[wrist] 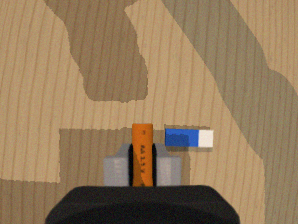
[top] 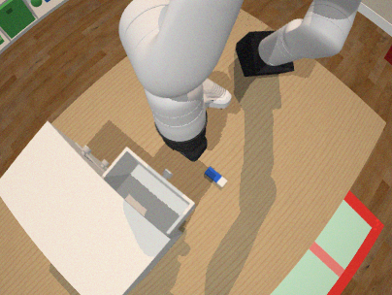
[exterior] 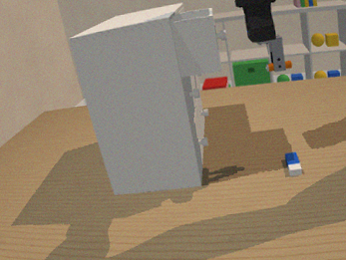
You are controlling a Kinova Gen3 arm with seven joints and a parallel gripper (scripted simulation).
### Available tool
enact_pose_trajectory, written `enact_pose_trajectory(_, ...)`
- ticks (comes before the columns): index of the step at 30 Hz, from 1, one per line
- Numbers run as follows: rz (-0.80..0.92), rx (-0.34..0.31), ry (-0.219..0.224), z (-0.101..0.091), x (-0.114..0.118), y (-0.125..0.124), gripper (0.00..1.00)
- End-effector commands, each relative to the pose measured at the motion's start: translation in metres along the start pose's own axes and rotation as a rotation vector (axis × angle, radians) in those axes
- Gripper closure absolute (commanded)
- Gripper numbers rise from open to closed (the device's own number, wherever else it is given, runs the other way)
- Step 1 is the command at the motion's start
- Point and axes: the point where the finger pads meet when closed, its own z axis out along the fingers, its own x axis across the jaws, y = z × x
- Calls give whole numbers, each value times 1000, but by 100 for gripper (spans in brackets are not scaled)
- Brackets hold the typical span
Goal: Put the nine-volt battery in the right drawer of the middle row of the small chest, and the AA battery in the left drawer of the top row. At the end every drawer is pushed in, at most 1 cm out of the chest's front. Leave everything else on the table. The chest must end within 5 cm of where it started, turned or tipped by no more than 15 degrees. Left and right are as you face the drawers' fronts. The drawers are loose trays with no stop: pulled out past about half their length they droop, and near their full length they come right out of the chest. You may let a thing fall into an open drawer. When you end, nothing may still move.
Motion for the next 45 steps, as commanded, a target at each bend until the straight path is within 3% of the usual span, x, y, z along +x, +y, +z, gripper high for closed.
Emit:
enact_pose_trajectory(1,19,-19,-26,-19,-11,3,69)
enact_pose_trajectory(10,19,-19,-26,-60,-10,2,69)
enact_pose_trajectory(12,19,-19,-26,-60,-10,2,69)
enact_pose_trajectory(27,19,-19,-26,-120,-9,2,69)
enact_pose_trajectory(45,19,-19,-26,-154,-9,1,69)
